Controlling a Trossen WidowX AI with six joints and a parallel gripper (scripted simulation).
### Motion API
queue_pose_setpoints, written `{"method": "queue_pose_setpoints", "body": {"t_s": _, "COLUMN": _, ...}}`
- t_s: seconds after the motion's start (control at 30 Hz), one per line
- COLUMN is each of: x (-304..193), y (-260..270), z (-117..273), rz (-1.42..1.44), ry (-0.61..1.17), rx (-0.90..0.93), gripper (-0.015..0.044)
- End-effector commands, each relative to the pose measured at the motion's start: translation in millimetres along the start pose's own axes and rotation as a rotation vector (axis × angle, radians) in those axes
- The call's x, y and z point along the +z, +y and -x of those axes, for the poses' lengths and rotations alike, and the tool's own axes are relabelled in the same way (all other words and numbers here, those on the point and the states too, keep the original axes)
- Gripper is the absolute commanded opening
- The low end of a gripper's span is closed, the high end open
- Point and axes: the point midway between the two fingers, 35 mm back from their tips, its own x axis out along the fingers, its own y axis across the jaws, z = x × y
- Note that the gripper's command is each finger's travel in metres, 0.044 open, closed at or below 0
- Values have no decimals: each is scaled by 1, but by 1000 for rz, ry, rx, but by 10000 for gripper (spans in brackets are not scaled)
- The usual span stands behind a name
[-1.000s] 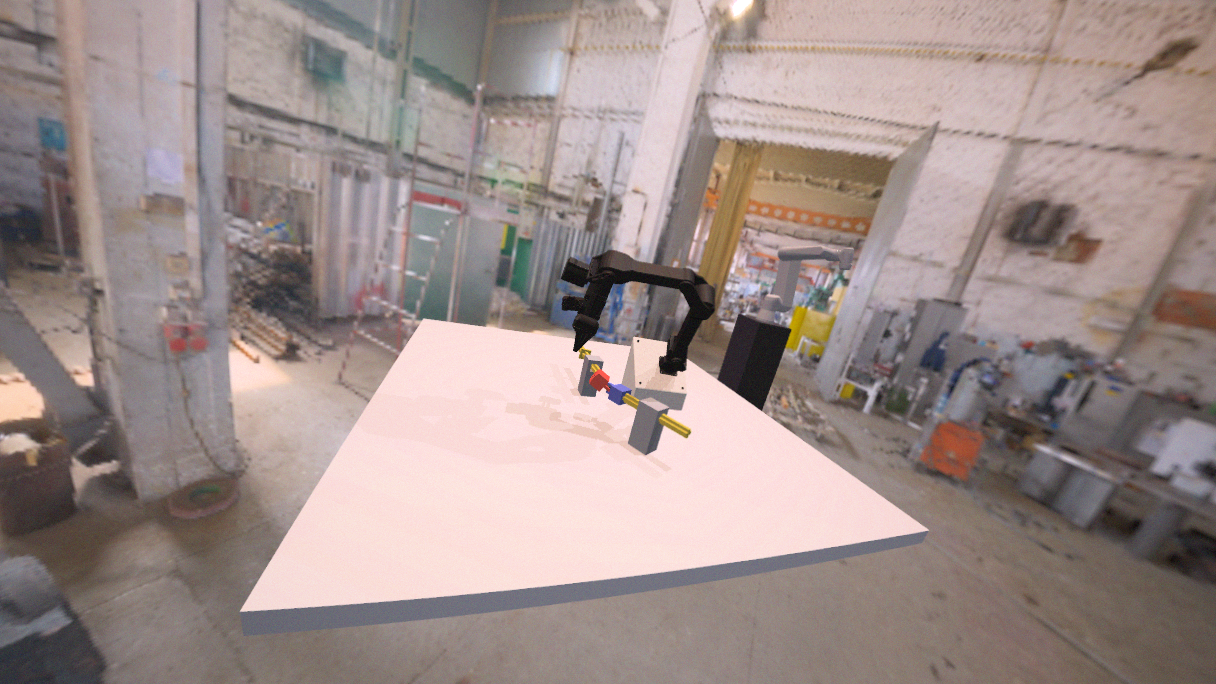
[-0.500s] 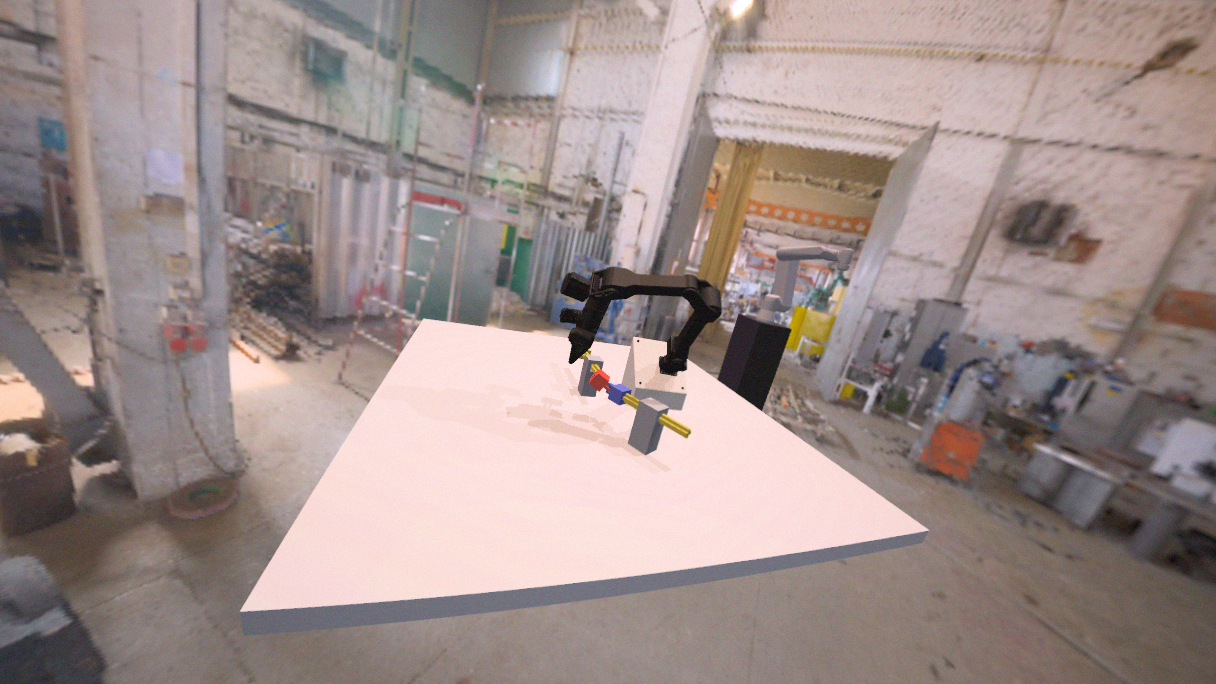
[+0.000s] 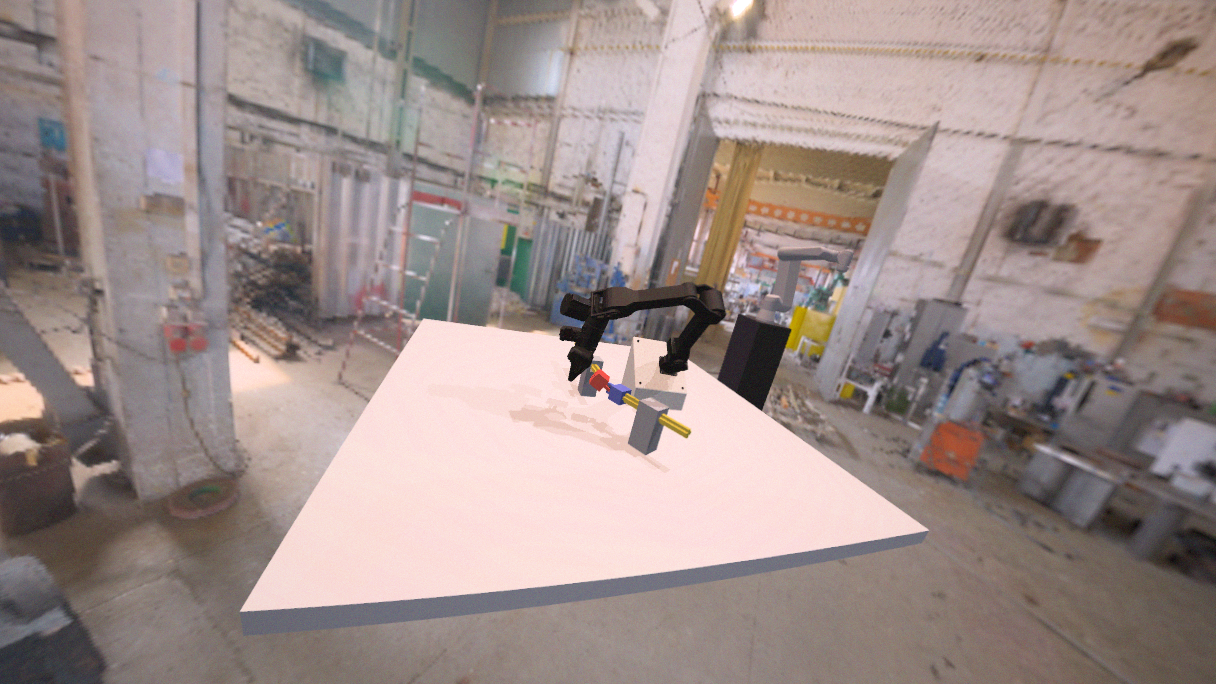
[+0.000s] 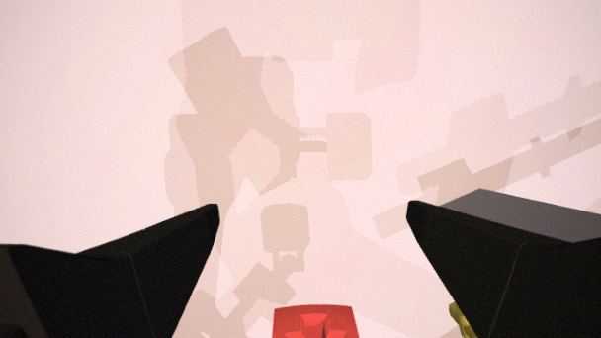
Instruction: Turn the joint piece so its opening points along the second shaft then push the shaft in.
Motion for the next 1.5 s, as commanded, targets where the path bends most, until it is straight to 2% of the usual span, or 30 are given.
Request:
{"method": "queue_pose_setpoints", "body": {"t_s": 0.0, "x": -10, "y": 1, "z": 3, "rz": 0, "ry": -6, "rx": -2, "gripper": 440}}
{"method": "queue_pose_setpoints", "body": {"t_s": 0.5, "x": -61, "y": -1, "z": 12, "rz": -2, "ry": -4, "rx": -1, "gripper": 440}}
{"method": "queue_pose_setpoints", "body": {"t_s": 1.23, "x": -63, "y": 0, "z": -17, "rz": -2, "ry": -4, "rx": 0, "gripper": 440}}
{"method": "queue_pose_setpoints", "body": {"t_s": 1.47, "x": -63, "y": 0, "z": -17, "rz": -2, "ry": -4, "rx": 0, "gripper": 256}}
